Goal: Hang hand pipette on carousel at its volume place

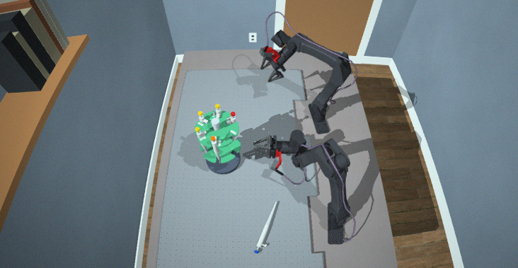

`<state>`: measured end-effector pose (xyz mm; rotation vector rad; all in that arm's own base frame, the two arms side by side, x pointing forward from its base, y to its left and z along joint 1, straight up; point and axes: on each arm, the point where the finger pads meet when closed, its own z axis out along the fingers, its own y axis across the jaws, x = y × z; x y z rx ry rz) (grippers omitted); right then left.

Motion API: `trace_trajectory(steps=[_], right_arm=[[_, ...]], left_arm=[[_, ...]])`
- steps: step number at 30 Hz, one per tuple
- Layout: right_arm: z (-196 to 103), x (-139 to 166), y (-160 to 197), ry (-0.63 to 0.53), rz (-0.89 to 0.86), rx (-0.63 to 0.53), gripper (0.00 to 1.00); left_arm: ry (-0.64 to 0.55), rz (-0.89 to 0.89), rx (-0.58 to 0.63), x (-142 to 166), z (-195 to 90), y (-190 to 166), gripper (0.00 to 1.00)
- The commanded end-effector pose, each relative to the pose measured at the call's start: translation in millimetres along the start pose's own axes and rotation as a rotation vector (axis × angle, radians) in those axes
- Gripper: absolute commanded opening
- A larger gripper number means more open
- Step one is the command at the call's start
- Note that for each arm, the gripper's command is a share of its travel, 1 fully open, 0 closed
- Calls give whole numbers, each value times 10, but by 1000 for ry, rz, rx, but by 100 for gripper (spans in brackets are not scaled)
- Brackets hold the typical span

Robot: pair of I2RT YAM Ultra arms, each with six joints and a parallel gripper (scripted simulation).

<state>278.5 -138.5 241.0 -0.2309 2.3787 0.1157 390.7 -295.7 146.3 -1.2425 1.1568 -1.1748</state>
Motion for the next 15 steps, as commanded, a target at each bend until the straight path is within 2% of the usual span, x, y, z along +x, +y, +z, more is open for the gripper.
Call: trace_trajectory(steps=[1, 15], right_arm=[[-61, -109, -44, -37, -22, 15, 100], [-61, -109, -44, -37, -22, 15, 100]], left_arm=[[6, -1, 4, 29, 10, -49, 49], [15, 15, -1, 124, 19, -14, 49]])
